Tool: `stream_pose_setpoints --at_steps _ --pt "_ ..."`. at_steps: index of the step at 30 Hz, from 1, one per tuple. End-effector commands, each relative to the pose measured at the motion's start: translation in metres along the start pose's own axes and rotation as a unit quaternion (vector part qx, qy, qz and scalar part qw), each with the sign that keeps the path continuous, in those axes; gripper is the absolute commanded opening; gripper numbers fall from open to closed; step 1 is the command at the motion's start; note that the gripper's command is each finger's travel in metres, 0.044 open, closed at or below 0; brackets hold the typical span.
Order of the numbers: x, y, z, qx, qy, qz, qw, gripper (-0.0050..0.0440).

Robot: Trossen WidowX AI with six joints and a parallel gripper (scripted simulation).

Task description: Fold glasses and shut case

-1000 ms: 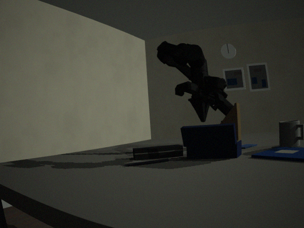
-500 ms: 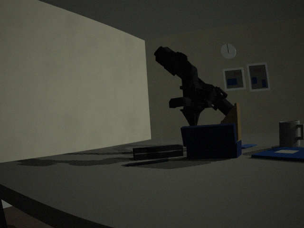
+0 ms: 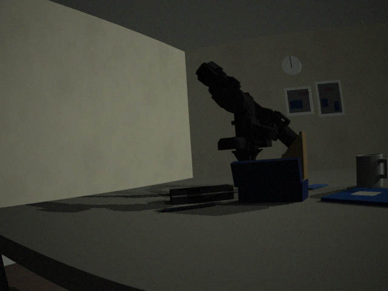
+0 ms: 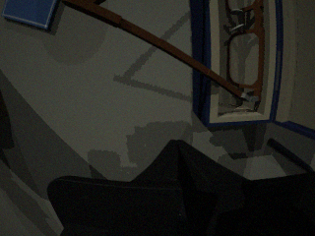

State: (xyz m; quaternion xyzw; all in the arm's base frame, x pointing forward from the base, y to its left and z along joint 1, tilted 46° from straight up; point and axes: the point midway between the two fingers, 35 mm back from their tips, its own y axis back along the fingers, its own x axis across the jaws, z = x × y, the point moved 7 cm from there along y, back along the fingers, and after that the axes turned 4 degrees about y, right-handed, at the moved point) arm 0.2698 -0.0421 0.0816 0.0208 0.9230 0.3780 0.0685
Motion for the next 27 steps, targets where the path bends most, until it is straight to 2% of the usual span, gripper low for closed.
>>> stream_pose_setpoints --at_steps 1,27 --pt "0.000 -0.001 0.005 0.001 0.001 0.001 1.000 0.0000" --pt "-0.001 -0.001 0.023 0.001 0.001 0.001 1.000 0.0000"
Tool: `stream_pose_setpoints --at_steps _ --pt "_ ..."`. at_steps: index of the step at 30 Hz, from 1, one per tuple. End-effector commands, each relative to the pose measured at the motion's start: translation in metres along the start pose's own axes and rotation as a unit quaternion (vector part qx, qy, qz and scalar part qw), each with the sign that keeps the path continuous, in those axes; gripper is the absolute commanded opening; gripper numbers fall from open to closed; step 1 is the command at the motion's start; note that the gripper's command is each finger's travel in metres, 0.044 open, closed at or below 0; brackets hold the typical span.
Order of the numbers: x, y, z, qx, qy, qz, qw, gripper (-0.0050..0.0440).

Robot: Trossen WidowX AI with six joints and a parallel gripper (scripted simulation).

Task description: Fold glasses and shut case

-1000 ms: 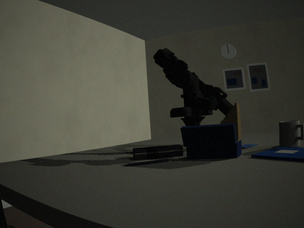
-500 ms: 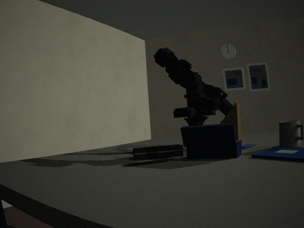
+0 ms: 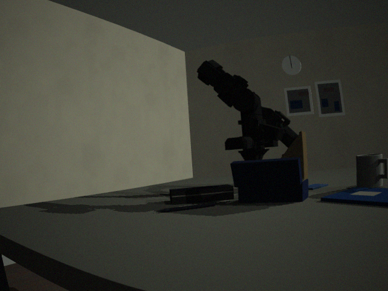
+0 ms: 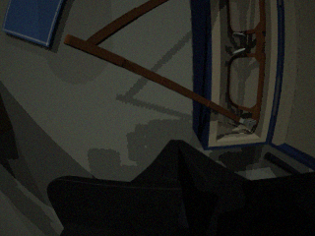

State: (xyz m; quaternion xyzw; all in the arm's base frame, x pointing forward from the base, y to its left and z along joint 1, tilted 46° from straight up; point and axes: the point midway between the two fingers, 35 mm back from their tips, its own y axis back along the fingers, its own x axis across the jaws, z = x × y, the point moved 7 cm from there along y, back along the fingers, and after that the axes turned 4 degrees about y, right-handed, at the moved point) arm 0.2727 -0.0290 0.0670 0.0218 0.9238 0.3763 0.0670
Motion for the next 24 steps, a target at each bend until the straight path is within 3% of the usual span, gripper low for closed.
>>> stream_pose_setpoints --at_steps 1,24 --pt "-0.001 0.000 0.004 -0.001 0.000 -0.001 1.000 0.0000" --pt "-0.002 0.000 0.018 -0.001 0.000 -0.001 1.000 0.0000"
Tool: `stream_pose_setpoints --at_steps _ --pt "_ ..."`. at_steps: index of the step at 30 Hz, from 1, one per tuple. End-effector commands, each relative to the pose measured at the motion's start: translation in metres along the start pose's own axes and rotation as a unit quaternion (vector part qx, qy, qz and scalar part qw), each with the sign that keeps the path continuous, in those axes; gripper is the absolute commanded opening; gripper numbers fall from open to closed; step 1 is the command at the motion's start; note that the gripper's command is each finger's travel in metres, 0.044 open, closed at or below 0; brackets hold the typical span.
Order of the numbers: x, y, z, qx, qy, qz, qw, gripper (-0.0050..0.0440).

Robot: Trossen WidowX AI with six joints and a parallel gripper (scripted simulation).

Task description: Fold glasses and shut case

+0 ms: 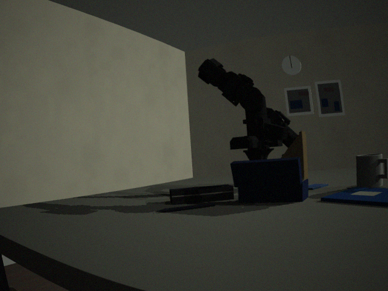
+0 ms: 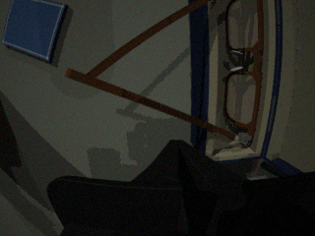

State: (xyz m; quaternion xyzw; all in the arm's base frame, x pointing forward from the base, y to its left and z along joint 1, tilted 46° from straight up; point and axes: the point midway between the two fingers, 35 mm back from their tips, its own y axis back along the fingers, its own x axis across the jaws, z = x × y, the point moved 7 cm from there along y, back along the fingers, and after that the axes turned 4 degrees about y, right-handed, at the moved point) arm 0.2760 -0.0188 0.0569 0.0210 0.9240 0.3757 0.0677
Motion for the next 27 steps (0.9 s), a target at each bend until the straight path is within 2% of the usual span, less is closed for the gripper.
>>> stream_pose_setpoints --at_steps 1,27 --pt "-0.001 -0.001 0.004 -0.001 0.001 0.001 1.000 0.0000" --pt "-0.002 -0.001 0.019 -0.001 0.001 0.001 1.000 0.0000"
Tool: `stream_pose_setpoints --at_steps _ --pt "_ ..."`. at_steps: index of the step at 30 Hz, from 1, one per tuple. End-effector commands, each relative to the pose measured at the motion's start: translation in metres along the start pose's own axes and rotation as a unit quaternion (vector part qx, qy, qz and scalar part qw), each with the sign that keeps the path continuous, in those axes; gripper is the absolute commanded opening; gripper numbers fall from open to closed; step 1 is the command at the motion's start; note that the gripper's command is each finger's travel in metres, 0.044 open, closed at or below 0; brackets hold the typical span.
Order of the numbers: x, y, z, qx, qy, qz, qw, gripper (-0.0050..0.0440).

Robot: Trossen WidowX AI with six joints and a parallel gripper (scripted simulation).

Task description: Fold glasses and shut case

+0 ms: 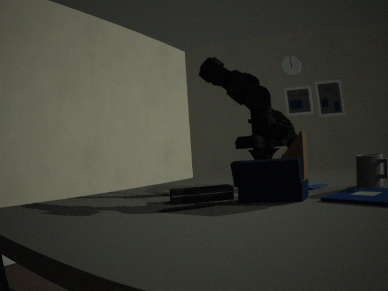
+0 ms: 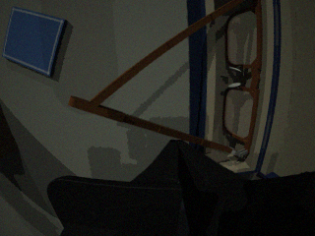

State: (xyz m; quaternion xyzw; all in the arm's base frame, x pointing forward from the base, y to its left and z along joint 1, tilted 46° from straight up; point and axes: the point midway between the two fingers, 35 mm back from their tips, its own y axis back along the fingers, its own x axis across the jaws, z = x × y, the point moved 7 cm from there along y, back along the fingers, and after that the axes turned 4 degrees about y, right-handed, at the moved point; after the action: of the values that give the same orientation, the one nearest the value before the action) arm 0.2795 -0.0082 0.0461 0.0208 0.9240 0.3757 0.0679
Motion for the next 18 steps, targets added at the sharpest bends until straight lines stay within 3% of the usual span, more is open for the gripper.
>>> stream_pose_setpoints --at_steps 1,18 --pt "-0.0014 -0.0012 0.0031 -0.001 0.001 0.001 1.000 0.0000" --pt "-0.0094 -0.0050 0.0088 -0.001 0.001 0.001 1.000 0.0000"
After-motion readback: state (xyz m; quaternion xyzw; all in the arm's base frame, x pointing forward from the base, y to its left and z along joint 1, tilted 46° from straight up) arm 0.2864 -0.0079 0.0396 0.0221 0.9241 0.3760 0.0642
